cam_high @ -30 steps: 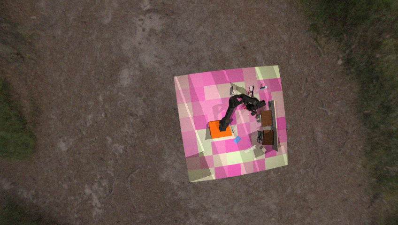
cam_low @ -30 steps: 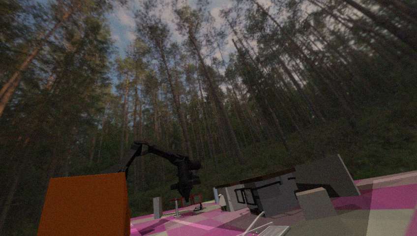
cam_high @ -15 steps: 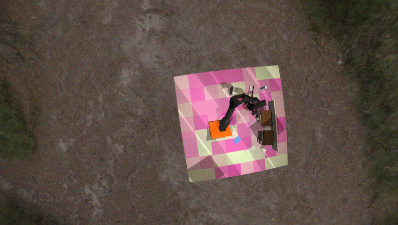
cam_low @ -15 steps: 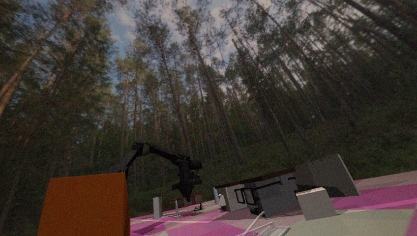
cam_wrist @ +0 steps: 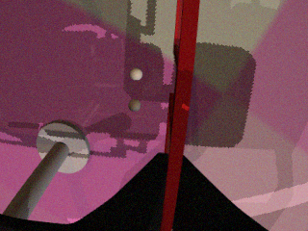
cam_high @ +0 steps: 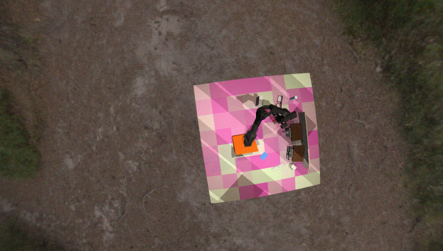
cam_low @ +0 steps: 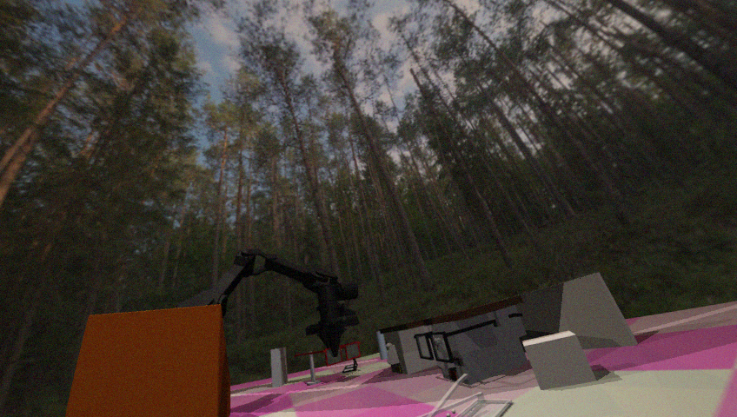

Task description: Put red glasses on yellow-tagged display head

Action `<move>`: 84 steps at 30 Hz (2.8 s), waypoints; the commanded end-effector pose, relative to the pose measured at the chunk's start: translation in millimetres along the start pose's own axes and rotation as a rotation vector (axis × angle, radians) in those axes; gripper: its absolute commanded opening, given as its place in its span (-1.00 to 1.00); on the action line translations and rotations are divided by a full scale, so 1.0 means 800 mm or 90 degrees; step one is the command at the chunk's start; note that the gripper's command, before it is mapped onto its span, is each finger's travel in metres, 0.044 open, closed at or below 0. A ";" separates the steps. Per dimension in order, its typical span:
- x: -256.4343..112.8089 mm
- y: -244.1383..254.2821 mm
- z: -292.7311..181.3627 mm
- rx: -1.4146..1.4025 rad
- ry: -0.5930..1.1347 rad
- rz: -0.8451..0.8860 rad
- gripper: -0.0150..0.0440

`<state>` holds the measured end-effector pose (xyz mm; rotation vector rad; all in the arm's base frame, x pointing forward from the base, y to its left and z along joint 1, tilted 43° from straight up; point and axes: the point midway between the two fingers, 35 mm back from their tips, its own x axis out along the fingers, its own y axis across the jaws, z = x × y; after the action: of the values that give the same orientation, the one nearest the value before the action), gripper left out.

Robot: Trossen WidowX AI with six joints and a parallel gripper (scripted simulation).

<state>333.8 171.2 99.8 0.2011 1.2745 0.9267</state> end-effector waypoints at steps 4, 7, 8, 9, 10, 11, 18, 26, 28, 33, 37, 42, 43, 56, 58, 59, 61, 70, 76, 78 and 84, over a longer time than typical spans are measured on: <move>0.001 0.000 0.000 -0.002 0.001 0.002 -0.49; 0.001 0.000 0.000 -0.002 0.001 0.002 -0.49; 0.001 0.000 0.000 -0.002 0.001 0.002 -0.49; 0.001 0.000 0.000 -0.002 0.001 0.002 -0.49; 0.001 0.000 0.000 -0.002 0.001 0.002 -0.49; 0.001 0.000 0.000 -0.002 0.001 0.002 -0.49; 0.001 0.000 -0.004 -0.002 0.001 0.002 -0.49; 0.001 0.000 -0.009 -0.002 0.001 0.002 -0.49; -0.003 -0.001 -0.009 -0.002 0.002 0.002 -0.49; -0.034 -0.002 -0.010 -0.002 0.002 0.001 -0.49; -0.068 -0.002 -0.014 -0.001 0.003 0.001 -0.49; -0.074 -0.003 -0.016 -0.001 0.003 0.000 -0.49; -0.074 -0.005 -0.018 -0.001 0.003 0.000 -0.49; -0.077 -0.090 -0.096 0.001 0.010 -0.015 -0.49; -0.078 -0.101 -0.110 0.002 0.011 -0.015 -0.49; -0.078 -0.106 -0.118 0.002 0.011 -0.015 -0.49; -0.078 -0.115 -0.133 0.002 0.011 -0.014 -0.49; -0.075 -0.140 -0.199 0.001 0.007 -0.003 -0.49; -0.074 -0.141 -0.200 0.001 0.007 -0.003 -0.49; -0.072 -0.141 -0.200 0.001 0.007 -0.003 -0.49; -0.066 -0.142 -0.199 0.001 0.008 -0.003 -0.49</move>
<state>250.5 4.3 21.0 0.1917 1.2807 0.9199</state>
